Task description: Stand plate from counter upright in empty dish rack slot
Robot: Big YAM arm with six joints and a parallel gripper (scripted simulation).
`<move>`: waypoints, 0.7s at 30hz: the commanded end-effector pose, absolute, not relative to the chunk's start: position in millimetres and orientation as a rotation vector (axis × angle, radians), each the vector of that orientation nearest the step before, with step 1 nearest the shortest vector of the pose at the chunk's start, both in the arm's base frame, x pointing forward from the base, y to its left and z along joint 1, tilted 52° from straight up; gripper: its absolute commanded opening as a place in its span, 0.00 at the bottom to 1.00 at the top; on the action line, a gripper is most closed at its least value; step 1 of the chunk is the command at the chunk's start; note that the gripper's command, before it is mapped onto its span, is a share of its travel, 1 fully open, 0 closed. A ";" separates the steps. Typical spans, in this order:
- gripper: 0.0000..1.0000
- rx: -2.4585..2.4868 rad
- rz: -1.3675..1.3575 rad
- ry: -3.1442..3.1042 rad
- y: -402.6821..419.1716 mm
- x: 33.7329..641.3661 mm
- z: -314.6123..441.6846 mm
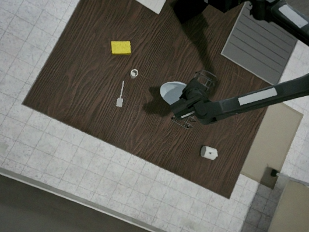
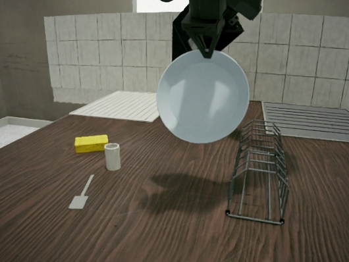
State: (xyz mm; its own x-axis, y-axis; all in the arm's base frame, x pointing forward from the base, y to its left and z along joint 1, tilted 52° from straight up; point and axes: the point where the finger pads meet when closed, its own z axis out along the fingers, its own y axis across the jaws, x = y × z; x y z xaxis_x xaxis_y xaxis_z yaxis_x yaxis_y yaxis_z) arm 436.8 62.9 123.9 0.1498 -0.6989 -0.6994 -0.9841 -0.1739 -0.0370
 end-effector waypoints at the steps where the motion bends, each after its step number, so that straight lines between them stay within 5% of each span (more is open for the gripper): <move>1: 0.00 -1.977 0.743 1.560 70.4 425.4 146.0; 21: 0.00 -2.114 0.917 1.551 103.5 344.1 169.7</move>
